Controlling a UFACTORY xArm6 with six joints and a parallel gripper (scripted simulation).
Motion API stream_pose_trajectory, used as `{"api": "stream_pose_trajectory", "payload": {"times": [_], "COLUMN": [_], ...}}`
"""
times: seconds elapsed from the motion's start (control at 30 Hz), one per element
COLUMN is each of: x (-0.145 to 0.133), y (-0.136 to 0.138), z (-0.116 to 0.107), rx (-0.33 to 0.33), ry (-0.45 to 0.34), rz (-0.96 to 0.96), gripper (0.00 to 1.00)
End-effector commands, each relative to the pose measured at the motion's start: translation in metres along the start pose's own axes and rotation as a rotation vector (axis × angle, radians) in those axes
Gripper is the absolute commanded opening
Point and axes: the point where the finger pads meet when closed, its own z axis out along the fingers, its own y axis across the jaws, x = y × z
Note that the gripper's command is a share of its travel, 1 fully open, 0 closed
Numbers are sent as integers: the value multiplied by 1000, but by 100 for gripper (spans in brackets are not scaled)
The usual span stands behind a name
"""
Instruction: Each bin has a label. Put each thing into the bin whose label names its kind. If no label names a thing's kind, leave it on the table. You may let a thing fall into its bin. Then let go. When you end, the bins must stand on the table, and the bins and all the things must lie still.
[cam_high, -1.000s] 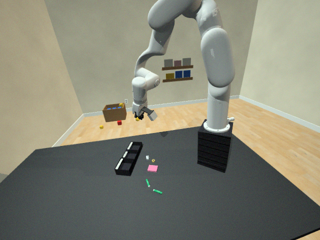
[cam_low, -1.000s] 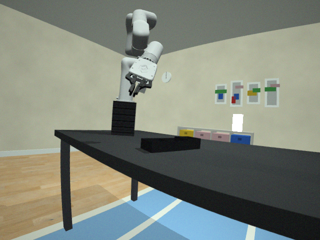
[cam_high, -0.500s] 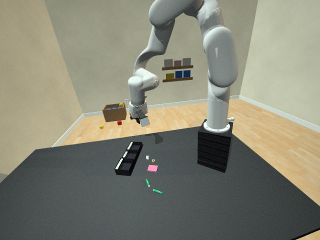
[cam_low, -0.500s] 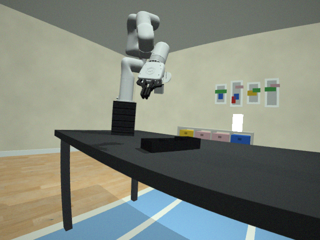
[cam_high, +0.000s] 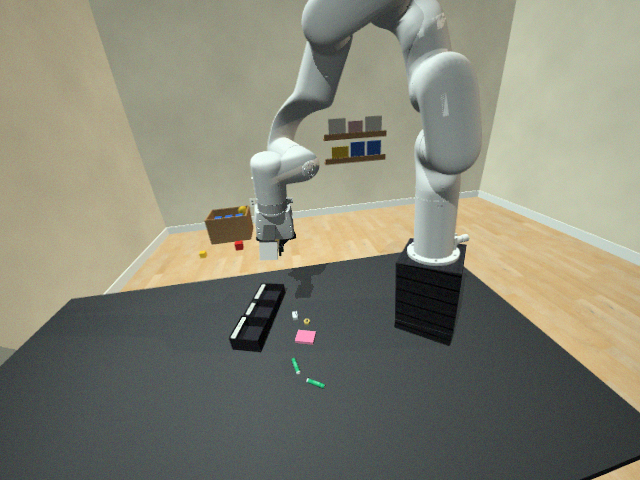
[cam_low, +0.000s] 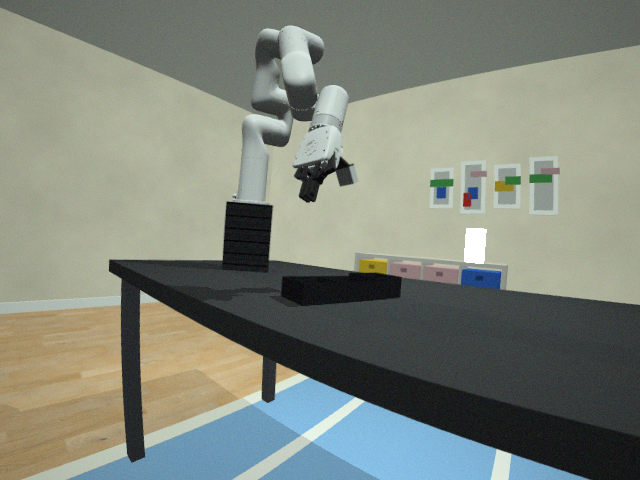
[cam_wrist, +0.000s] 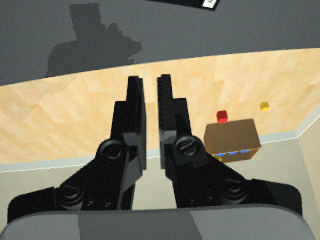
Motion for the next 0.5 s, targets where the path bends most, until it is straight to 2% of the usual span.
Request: {"api": "stream_pose_trajectory", "payload": {"times": [0.0, 0.47], "x": [15, 56], "y": [1, -2], "z": [-6, -19], "rx": [4, 53], "ry": [22, 101], "rz": [154, 574], "gripper": [7, 7]}}
